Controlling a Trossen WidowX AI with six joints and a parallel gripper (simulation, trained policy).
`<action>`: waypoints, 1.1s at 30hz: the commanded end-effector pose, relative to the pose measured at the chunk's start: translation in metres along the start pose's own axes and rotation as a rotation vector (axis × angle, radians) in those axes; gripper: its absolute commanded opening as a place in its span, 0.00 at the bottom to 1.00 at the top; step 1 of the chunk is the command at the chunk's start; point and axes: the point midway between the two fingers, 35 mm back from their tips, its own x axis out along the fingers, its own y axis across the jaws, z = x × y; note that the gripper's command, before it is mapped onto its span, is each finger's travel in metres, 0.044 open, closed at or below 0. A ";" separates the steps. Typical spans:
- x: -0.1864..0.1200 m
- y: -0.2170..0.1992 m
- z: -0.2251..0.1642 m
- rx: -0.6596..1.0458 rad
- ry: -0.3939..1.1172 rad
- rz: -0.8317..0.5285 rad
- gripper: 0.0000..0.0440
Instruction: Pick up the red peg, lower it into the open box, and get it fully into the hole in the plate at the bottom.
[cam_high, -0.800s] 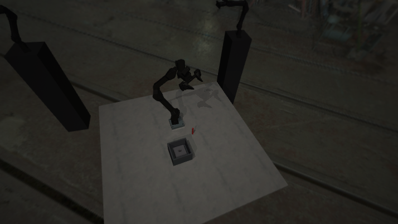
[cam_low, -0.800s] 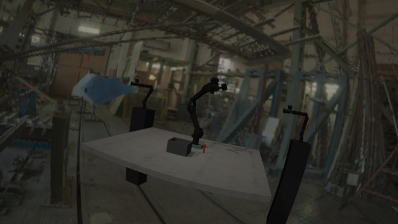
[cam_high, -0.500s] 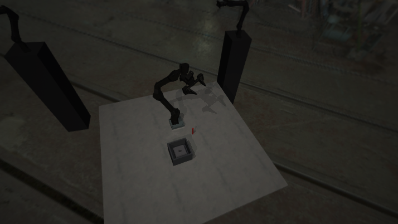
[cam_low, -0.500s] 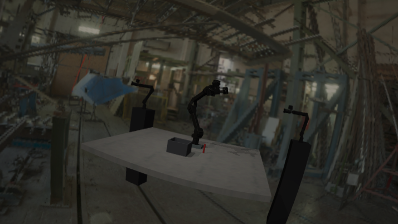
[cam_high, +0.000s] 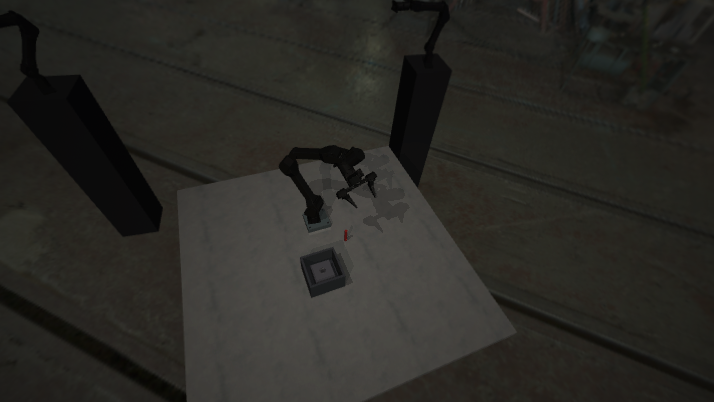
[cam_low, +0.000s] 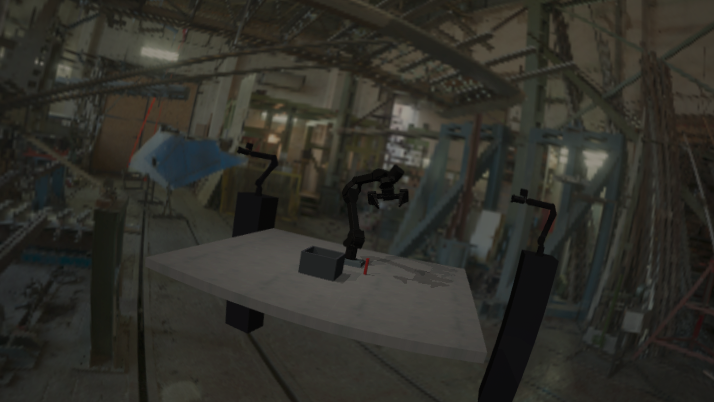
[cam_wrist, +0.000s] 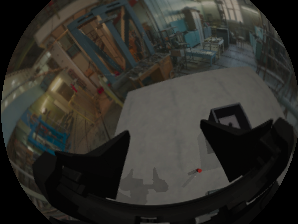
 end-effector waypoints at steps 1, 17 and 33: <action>0.021 -0.017 -0.031 0.050 0.116 -0.071 1.00; 0.061 -0.082 -0.137 0.349 0.477 -0.400 1.00; 0.088 -0.117 -0.213 0.701 0.599 -0.629 1.00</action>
